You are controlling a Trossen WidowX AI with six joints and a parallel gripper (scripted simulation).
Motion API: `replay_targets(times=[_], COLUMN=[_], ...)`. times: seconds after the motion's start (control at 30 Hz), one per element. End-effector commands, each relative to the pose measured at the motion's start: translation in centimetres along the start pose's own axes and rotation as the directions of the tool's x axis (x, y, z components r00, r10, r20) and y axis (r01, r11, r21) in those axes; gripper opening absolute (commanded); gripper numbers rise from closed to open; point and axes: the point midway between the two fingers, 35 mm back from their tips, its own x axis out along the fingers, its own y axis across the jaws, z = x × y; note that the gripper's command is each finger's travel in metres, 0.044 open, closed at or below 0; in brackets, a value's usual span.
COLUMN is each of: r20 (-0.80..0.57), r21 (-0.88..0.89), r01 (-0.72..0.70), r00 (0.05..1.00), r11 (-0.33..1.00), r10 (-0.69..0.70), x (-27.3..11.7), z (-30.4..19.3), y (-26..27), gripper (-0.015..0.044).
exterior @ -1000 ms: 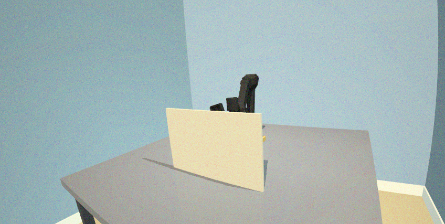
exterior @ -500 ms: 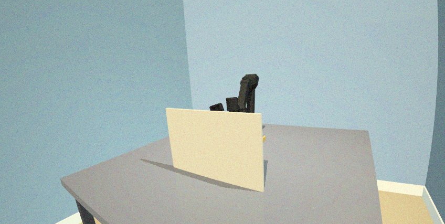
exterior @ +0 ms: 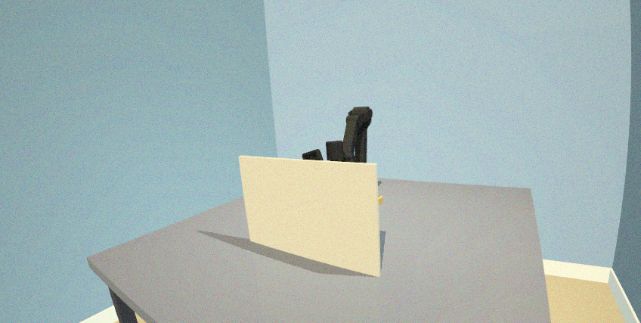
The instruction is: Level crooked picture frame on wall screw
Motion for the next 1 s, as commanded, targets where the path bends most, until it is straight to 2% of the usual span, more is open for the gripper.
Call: replay_targets(times=[0.0,0.97], r20=[0.002,-0.002], r21=[0.004,-0.042], r01=[-0.014,-0.003], r00=[1.0,1.0], r11=[1.0,0.999], r10=[0.014,0.003], x=[-0.01,-0.01], z=[-0.04,-0.13], y=[0.21,-0.31], gripper=[0.0,0.0])
